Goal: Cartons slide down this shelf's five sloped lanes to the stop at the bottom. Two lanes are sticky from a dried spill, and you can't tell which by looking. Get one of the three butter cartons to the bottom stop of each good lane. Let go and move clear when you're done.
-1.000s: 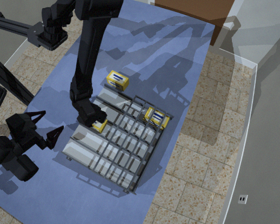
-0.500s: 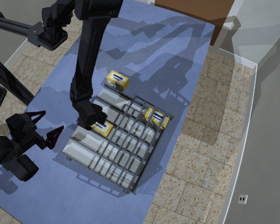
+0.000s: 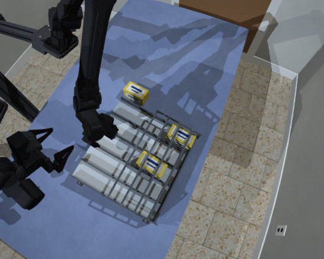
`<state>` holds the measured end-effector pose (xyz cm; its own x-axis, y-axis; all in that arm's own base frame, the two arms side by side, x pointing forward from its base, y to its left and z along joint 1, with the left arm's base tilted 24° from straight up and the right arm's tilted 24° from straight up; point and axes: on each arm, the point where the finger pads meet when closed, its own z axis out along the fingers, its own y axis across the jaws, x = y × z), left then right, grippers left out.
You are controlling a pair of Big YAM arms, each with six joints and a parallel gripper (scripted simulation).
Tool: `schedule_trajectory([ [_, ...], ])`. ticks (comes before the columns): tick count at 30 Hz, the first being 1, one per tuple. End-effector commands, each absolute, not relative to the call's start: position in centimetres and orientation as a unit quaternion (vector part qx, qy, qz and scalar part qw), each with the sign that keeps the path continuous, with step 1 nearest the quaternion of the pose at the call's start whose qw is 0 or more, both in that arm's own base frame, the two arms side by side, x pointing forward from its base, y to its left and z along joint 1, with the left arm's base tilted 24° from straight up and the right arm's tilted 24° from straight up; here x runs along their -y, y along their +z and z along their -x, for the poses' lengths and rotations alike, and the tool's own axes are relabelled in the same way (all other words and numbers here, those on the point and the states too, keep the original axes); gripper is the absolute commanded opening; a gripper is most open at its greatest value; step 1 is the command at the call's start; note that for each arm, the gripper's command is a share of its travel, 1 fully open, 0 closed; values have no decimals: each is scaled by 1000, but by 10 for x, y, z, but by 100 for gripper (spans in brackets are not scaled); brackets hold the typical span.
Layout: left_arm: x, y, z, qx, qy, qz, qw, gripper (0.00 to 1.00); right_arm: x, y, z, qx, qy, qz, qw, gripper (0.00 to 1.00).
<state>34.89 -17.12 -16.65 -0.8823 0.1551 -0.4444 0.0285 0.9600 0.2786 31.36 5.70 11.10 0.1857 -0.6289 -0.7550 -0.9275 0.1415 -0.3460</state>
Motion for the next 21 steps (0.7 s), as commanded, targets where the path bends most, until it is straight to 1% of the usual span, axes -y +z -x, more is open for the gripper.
schedule_trajectory([
  [1, 179, -135, -342, -960, 130, -50, 242, 91, -48, 130, -325, -604, 141, 647, 444, 100],
  [9, 126, -131, -382, -960, 128, -69, 239, 91, -31, 128, -322, -627, 103, 664, 394, 100],
  [13, 110, -130, -393, -960, 126, -69, 241, 91, -30, 128, -323, -630, 102, 663, 390, 100],
  [21, 32, -125, -426, -957, 126, -70, 253, 91, -31, 125, -323, -634, 108, 661, 387, 100],
])
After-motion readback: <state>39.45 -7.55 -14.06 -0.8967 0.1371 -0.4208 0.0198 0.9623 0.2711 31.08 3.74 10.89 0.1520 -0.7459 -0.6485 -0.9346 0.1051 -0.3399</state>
